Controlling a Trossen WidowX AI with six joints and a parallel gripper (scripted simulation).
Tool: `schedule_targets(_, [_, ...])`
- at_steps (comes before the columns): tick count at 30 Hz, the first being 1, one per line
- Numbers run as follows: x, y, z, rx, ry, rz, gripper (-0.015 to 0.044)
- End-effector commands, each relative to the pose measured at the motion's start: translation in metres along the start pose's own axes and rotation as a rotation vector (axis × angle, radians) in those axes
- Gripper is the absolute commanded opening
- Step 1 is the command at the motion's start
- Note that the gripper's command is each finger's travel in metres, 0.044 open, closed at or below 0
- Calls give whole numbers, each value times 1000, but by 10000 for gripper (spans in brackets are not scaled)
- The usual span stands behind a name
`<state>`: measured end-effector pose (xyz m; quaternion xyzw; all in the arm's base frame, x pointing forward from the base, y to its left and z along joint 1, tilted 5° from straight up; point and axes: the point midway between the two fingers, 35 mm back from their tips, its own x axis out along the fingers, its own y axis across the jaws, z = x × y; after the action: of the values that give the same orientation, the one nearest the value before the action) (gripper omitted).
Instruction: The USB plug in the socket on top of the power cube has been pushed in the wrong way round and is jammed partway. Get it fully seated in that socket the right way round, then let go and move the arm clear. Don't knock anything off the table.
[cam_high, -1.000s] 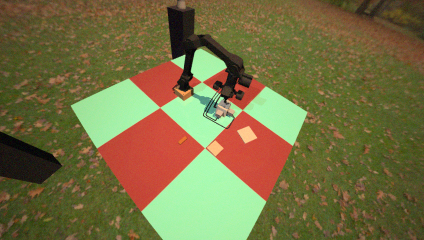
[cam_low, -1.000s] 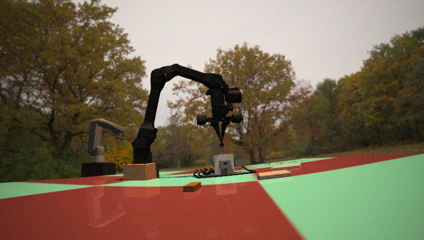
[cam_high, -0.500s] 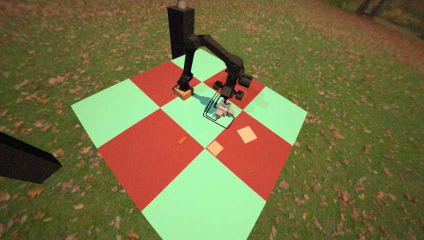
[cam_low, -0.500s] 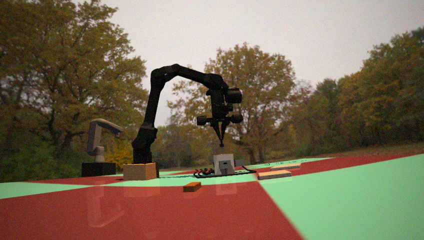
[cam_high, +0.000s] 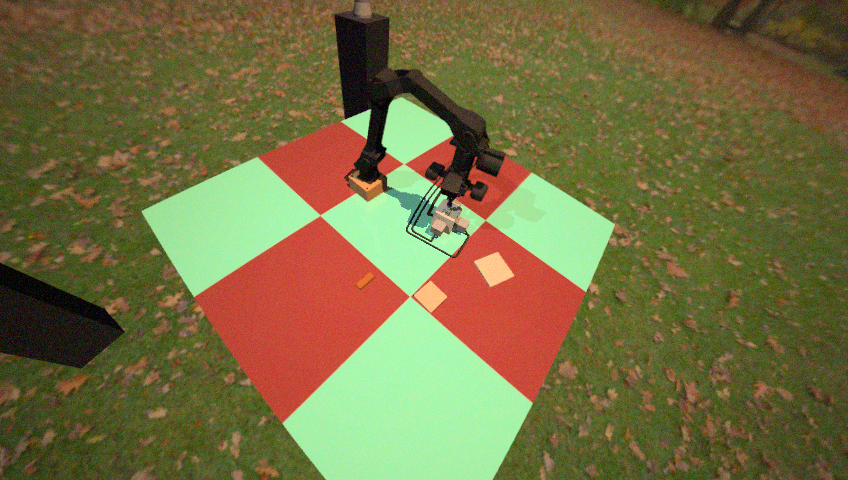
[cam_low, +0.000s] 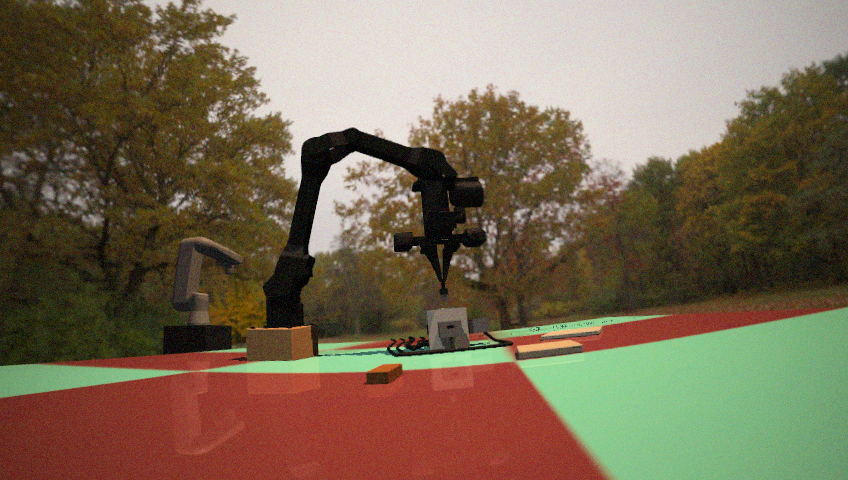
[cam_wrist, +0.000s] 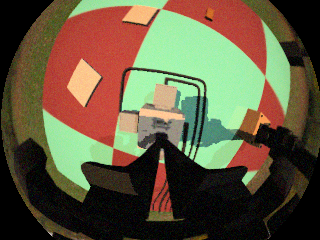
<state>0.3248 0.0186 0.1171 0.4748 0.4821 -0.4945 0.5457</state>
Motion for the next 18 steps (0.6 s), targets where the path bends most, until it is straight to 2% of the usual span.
schedule_targets(1, [1, 0, 1, 8, -5, 1, 0])
schedule_targets(18, [3, 0, 2, 16, -13, 1, 0])
